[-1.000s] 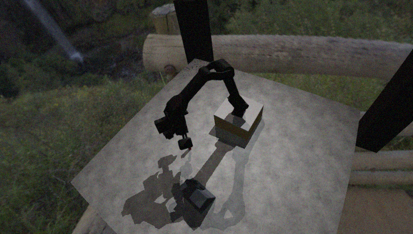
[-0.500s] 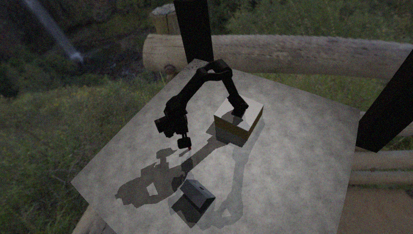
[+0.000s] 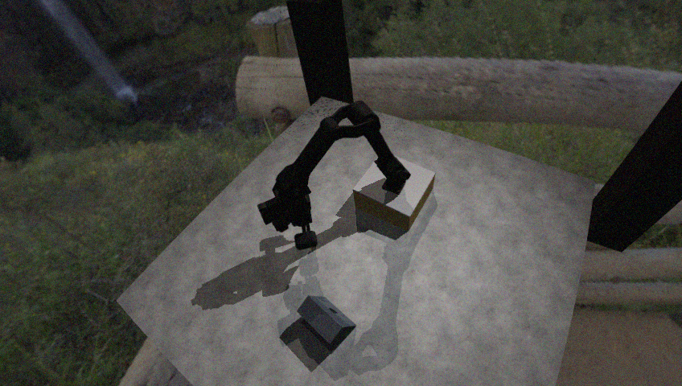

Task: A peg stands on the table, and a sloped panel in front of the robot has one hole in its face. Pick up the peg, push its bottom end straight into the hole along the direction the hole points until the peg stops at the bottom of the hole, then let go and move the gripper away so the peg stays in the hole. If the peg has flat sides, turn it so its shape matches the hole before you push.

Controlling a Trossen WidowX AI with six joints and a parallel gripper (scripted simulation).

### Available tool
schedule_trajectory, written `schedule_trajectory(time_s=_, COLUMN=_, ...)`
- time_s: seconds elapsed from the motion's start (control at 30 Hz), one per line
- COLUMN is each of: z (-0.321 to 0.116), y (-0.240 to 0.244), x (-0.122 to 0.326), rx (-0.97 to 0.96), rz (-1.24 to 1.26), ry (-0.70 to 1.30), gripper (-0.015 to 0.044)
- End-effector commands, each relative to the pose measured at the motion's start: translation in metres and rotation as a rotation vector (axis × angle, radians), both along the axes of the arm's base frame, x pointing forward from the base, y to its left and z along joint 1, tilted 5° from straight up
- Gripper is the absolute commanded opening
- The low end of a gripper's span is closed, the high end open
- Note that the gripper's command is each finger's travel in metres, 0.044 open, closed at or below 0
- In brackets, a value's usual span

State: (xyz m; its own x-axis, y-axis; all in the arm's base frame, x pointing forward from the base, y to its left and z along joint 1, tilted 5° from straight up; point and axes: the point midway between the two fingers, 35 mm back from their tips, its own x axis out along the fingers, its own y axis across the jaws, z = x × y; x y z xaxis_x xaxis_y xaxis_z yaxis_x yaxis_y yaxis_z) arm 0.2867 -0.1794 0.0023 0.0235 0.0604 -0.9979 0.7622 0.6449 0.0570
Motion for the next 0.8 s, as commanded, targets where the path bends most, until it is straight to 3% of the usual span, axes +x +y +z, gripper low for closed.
schedule_trajectory(time_s=0.0, z=-0.009, y=0.002, x=-0.001, rx=0.008, rz=-0.004, ry=0.005, gripper=0.044)
schedule_trajectory(time_s=0.67, z=-0.035, y=0.004, x=-0.002, rx=0.008, rz=-0.004, ry=0.005, gripper=0.044)
schedule_trajectory(time_s=0.77, z=-0.032, y=0.003, x=-0.001, rx=0.002, rz=0.0, ry=0.003, gripper=0.0361)
